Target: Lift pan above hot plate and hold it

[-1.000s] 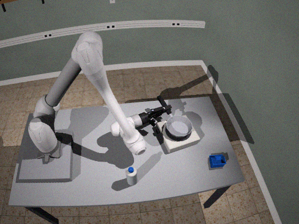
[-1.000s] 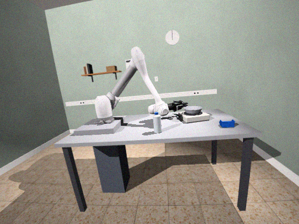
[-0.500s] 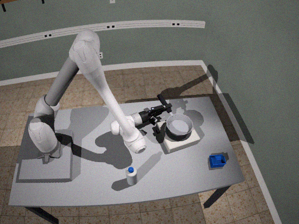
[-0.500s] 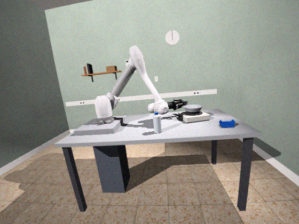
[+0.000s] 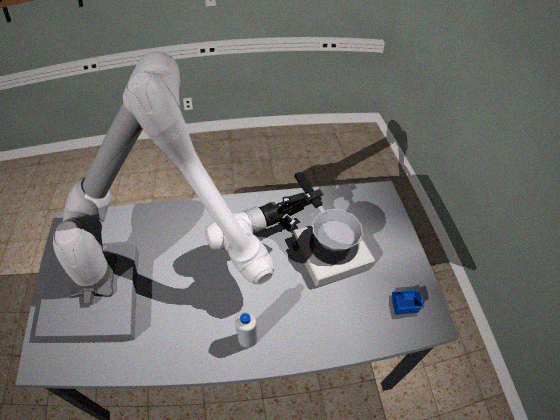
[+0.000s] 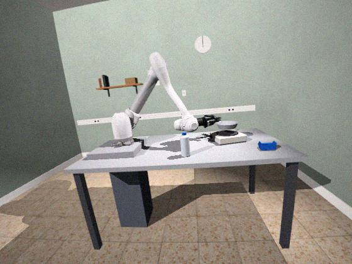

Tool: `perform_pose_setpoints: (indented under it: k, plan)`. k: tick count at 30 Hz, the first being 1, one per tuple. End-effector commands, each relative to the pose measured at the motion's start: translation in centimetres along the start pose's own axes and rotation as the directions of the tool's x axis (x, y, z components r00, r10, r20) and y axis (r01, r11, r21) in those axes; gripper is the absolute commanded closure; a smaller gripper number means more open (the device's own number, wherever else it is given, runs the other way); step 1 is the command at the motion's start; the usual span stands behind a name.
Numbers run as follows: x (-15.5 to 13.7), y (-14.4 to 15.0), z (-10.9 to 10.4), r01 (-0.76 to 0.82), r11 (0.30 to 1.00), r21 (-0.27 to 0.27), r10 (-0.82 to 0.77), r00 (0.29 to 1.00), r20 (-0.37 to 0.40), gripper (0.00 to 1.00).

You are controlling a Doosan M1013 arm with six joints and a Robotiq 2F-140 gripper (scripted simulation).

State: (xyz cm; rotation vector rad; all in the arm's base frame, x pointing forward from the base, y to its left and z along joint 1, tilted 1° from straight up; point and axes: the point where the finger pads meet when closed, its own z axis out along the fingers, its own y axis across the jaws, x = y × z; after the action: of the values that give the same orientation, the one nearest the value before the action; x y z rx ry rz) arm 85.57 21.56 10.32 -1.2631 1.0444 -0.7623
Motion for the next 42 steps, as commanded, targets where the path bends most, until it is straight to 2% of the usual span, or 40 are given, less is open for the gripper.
perform_pose_setpoints:
  k: [1,42]
  plan:
    - [-0.2,-0.8,0.0,0.000,1.000,0.002,0.000,1.000,0.000,0.90]
    - [-1.5,-7.3,0.0,0.000,1.000,0.002,0.000,1.000,0.000,0.90]
